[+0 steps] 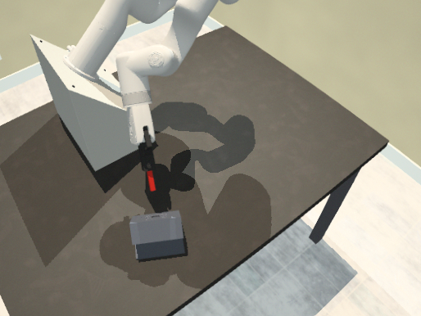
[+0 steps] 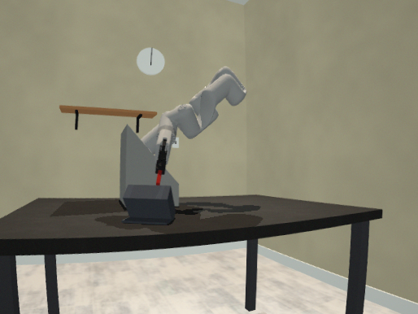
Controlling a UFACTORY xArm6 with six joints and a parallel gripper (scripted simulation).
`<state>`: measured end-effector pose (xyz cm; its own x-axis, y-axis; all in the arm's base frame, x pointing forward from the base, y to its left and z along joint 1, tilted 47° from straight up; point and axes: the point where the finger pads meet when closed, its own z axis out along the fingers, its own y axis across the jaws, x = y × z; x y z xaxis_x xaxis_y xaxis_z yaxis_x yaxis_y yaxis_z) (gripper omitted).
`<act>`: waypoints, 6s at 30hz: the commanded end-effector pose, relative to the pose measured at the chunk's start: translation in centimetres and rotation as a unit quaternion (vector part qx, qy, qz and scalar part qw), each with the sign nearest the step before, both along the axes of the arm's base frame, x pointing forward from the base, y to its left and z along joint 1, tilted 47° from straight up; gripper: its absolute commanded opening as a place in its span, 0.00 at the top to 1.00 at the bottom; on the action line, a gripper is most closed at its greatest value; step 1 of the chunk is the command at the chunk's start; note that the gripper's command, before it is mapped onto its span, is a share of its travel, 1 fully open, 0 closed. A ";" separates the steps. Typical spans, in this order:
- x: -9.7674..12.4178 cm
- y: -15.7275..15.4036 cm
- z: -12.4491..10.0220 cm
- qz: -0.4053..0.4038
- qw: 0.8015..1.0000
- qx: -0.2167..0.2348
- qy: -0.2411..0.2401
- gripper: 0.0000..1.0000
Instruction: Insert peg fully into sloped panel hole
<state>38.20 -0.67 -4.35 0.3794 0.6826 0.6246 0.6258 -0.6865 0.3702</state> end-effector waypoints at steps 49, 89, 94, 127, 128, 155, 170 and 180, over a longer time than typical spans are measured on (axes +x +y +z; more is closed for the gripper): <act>0.0 0.4 0.1 -0.132 0.990 0.037 0.012 1.00; 3.2 0.9 -3.1 -0.133 0.990 0.037 0.012 1.00; 3.5 1.0 -3.4 -0.133 0.990 0.037 0.012 1.00; 5.0 1.2 -4.8 -0.133 0.990 0.037 0.012 1.00; 5.1 1.2 -4.8 -0.133 0.990 0.037 0.012 1.00; 6.1 1.4 -5.8 -0.133 0.990 0.037 0.012 1.00; 6.7 1.5 -6.4 -0.133 0.990 0.037 0.012 1.00; 6.7 1.5 -6.4 -0.133 0.990 0.037 0.012 1.00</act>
<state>44.81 0.85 -10.78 0.5545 0.5107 0.6570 0.4292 -0.8520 0.3000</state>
